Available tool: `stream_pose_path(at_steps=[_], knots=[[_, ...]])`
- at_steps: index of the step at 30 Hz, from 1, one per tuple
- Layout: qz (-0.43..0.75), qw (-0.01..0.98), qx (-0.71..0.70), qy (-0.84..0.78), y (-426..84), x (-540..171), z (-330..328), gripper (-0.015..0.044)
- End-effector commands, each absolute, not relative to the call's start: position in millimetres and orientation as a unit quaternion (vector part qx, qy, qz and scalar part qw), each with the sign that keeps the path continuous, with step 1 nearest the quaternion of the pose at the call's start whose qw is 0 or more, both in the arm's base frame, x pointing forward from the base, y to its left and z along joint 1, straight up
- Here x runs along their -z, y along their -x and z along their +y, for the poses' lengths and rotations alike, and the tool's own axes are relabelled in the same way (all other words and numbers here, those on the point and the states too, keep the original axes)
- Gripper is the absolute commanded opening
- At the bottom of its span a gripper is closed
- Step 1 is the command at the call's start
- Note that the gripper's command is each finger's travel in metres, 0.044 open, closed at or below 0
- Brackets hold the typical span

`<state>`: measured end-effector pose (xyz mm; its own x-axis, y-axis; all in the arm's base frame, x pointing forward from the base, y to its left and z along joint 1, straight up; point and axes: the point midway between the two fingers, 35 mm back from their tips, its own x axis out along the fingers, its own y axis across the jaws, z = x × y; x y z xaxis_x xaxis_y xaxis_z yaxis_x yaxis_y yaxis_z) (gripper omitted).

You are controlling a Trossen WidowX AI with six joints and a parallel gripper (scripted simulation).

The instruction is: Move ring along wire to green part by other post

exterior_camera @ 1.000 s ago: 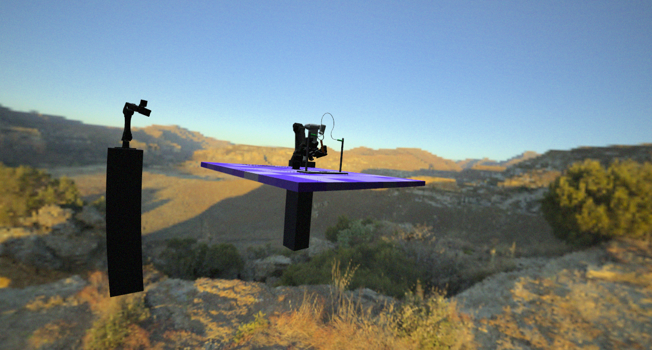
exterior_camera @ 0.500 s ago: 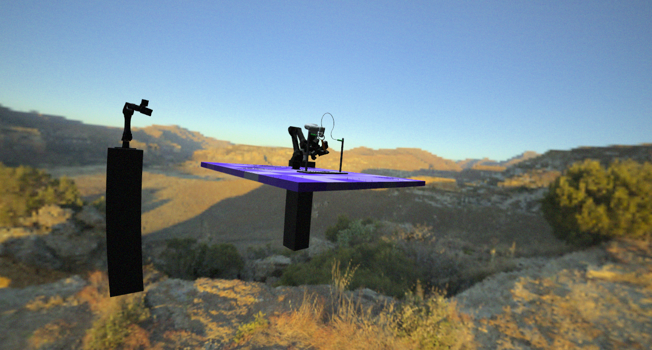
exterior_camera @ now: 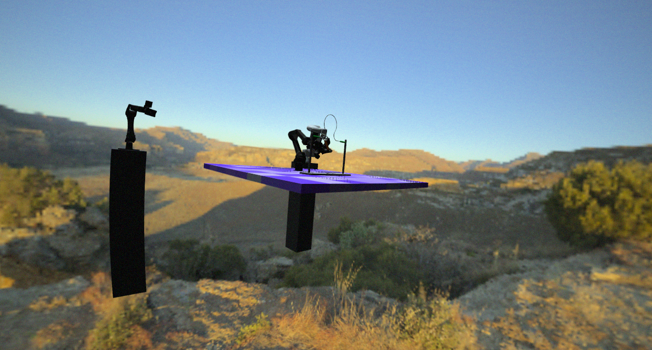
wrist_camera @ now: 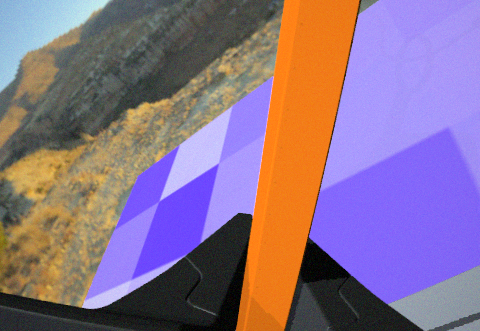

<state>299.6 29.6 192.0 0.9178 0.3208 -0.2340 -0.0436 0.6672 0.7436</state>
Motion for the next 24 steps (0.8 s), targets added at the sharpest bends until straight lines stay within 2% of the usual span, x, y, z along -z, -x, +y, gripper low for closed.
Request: stream_pose_path(at_steps=[1, 24], knots=[[0.185, 0.883, -0.115, -0.416, -294.3, -206.2, 34.4, -0.0150], [0.246, 0.824, -0.154, -0.487, -275.4, -236.9, 44.5, -0.0150]])
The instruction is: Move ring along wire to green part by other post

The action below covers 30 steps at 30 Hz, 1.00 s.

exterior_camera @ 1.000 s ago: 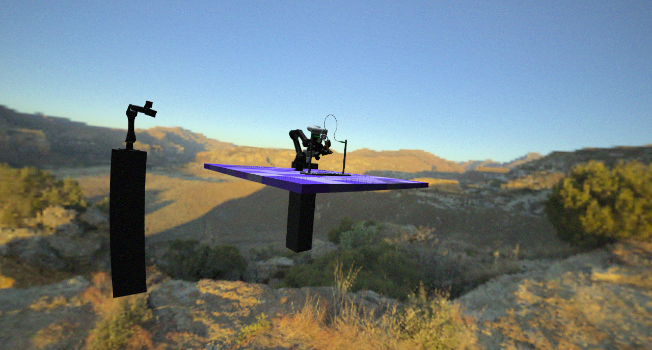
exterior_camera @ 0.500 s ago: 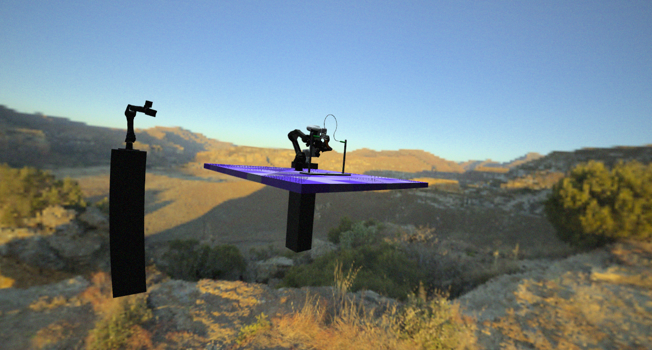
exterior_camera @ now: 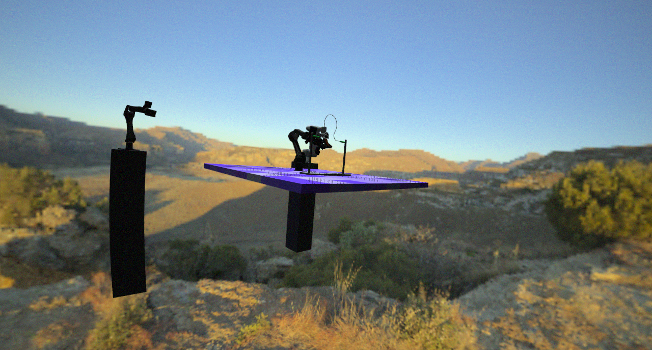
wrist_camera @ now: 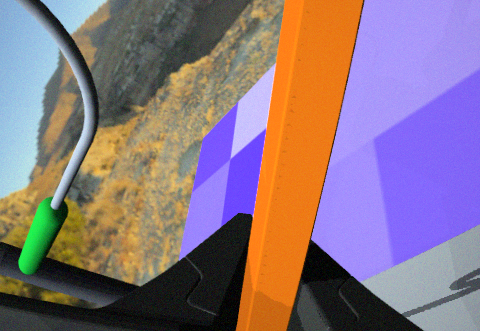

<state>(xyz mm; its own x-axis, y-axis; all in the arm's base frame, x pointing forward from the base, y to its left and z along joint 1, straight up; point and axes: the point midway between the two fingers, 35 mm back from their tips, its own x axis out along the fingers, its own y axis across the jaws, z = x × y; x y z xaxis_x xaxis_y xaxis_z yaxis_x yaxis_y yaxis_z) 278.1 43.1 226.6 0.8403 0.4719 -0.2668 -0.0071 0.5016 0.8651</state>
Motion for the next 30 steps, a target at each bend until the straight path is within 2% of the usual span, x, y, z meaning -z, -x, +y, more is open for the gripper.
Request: stream_pose_path(at_steps=[1, 30], knots=[[0.248, 0.821, -0.156, -0.489, -274.8, -238.0, 44.7, -0.0150], [0.288, 0.721, -0.205, -0.595, -260.1, -287.3, 51.3, -0.0150]])
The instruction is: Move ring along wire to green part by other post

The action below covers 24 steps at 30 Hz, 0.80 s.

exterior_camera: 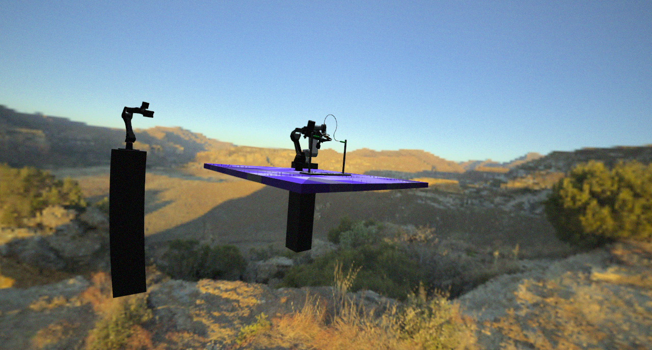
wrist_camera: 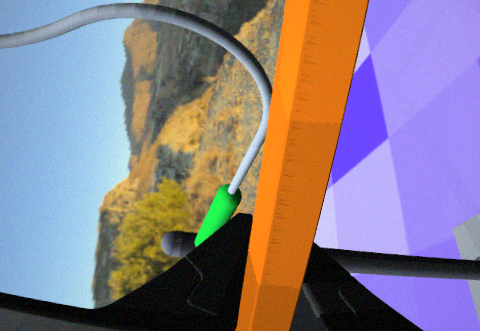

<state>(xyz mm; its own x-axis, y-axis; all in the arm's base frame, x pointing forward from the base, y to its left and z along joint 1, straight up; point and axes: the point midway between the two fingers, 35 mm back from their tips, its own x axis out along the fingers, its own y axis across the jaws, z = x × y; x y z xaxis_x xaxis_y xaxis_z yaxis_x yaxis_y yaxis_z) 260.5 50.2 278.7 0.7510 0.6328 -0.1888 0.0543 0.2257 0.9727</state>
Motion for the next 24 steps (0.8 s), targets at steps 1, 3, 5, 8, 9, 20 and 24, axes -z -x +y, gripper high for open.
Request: stream_pose_path(at_steps=[1, 3, 5, 8, 9, 20, 24], knots=[[0.288, 0.720, -0.206, -0.597, -260.1, -288.1, 51.4, -0.0150], [0.288, 0.717, -0.206, -0.600, -260.1, -289.7, 51.6, -0.0150], [0.288, 0.714, -0.206, -0.604, -260.0, -291.4, 51.8, -0.0150], [0.288, 0.708, -0.208, -0.610, -259.9, -294.3, 52.1, -0.0150], [0.288, 0.706, -0.208, -0.613, -259.9, -295.3, 52.2, -0.0150], [0.284, 0.674, -0.217, -0.647, -259.6, -310.6, 52.8, -0.0150], [0.281, 0.659, -0.221, -0.661, -259.6, -317.5, 52.6, -0.0150]])
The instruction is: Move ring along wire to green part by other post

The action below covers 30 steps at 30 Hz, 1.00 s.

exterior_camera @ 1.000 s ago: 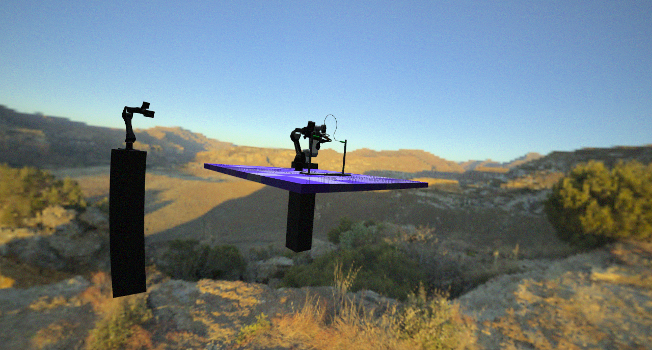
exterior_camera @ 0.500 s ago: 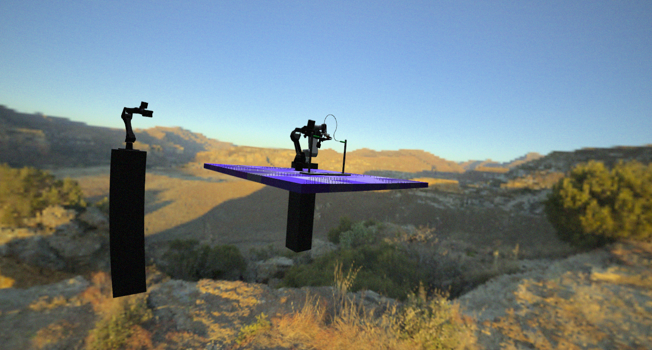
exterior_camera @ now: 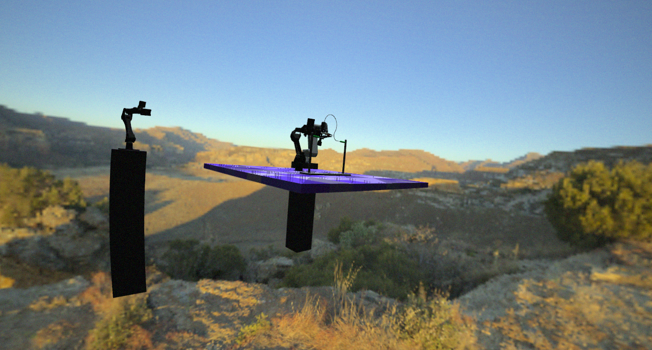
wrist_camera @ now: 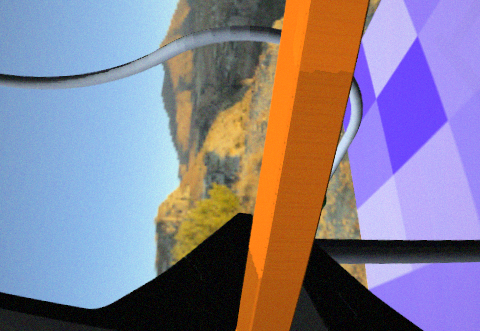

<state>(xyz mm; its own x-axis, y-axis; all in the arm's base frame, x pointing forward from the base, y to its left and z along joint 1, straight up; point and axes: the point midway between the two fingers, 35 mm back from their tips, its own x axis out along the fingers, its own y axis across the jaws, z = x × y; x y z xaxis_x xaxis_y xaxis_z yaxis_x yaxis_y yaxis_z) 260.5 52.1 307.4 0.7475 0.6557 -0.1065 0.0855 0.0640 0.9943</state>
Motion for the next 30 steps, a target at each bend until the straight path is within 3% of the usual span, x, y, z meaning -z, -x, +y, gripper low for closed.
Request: stream_pose_path(at_steps=[1, 30], knots=[[0.280, 0.655, -0.222, -0.666, -259.6, -319.4, 52.5, -0.0150], [0.247, 0.499, -0.260, -0.789, -261.1, -388.4, 29.7, -0.0150]])
